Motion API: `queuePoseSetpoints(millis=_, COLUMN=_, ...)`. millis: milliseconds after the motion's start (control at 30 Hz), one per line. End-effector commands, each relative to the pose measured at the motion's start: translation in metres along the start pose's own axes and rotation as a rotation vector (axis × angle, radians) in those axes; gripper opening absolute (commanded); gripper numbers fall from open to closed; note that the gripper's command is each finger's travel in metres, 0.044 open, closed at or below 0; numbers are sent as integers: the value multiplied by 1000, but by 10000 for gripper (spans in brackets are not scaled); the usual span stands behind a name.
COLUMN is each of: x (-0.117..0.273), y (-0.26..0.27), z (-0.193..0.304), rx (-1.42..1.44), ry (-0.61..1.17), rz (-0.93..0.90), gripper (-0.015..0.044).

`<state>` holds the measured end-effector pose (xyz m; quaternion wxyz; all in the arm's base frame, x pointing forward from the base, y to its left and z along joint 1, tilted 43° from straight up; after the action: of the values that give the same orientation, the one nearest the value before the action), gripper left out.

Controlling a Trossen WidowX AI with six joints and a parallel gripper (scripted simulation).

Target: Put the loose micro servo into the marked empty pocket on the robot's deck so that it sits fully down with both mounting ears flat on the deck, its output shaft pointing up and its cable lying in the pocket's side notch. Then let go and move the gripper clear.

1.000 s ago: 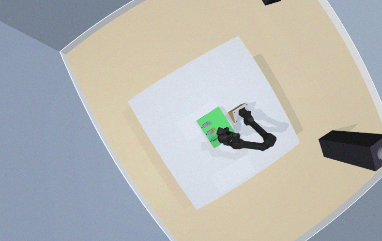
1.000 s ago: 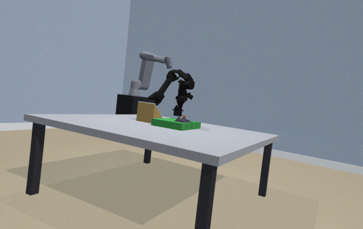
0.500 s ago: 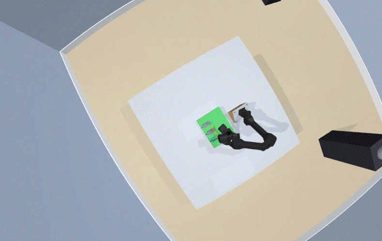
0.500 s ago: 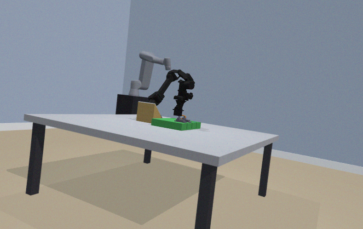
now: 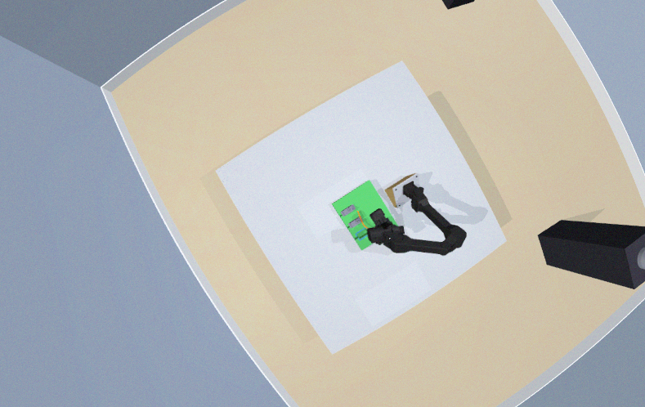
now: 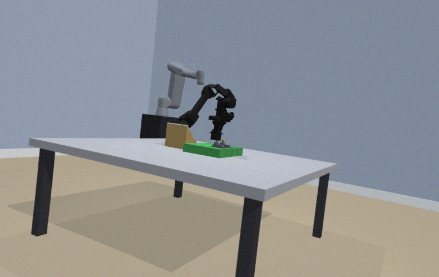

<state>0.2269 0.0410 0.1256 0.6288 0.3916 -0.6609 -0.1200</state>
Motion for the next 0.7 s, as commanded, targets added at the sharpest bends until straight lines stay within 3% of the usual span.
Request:
queuePoseSetpoints(millis=0, x=1, y=-3, z=-13, rx=-6, ry=-6, rz=-1, gripper=0)
queuePoseSetpoints(millis=667, x=2, y=-20, z=-90, rx=-2, ry=-10, rz=0, gripper=0)
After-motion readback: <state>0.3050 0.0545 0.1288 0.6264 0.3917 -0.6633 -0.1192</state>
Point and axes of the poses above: the point midway between the two fingers, 35 mm back from their tips, its own x axis back along the fingers, its own y axis across the jaws, z = x × y, the point moved 4 cm from there along x, back along the fingers, and after that the axes turned 13 degrees about x, right-handed, at the moved point
